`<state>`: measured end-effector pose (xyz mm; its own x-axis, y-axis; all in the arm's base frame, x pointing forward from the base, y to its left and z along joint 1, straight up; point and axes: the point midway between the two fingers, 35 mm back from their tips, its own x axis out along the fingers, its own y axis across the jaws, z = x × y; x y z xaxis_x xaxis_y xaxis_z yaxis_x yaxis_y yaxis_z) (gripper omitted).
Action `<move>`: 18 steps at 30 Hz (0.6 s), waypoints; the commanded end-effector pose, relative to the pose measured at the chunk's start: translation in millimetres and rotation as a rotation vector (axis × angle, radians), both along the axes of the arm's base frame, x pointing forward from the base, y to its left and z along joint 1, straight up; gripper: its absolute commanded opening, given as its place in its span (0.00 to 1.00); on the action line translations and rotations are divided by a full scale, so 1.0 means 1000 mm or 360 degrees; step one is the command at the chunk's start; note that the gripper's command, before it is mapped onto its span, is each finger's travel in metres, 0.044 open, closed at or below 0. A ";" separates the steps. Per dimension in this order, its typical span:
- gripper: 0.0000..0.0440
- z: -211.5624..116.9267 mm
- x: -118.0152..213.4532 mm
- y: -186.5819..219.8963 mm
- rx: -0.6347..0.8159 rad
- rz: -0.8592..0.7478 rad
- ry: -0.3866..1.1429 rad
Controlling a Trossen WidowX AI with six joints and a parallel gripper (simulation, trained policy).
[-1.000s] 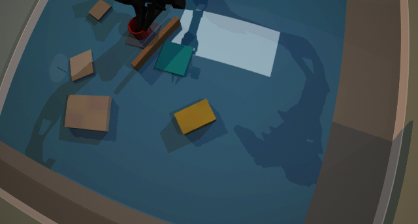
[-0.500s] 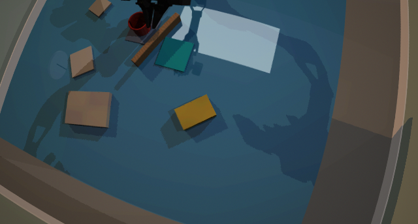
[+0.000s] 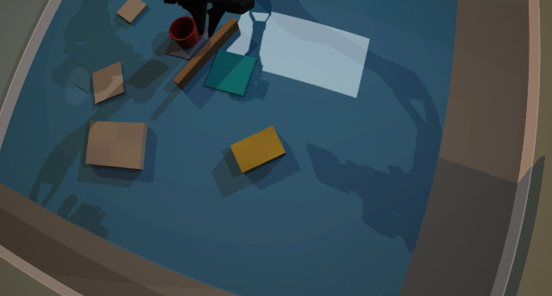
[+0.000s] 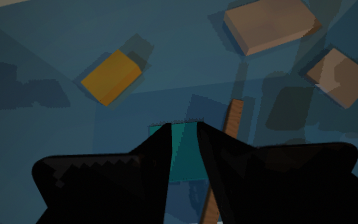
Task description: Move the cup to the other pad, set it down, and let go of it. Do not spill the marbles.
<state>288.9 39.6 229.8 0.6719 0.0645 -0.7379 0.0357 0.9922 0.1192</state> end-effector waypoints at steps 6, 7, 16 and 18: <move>0.24 -0.010 -0.010 -0.004 -0.0067 0.0017 0.0218; 0.24 -0.012 -0.011 -0.005 -0.0074 0.0020 0.0243; 0.26 -0.020 -0.022 -0.013 -0.0145 0.0052 0.0463; 0.26 -0.022 -0.024 -0.015 -0.0160 0.0061 0.0509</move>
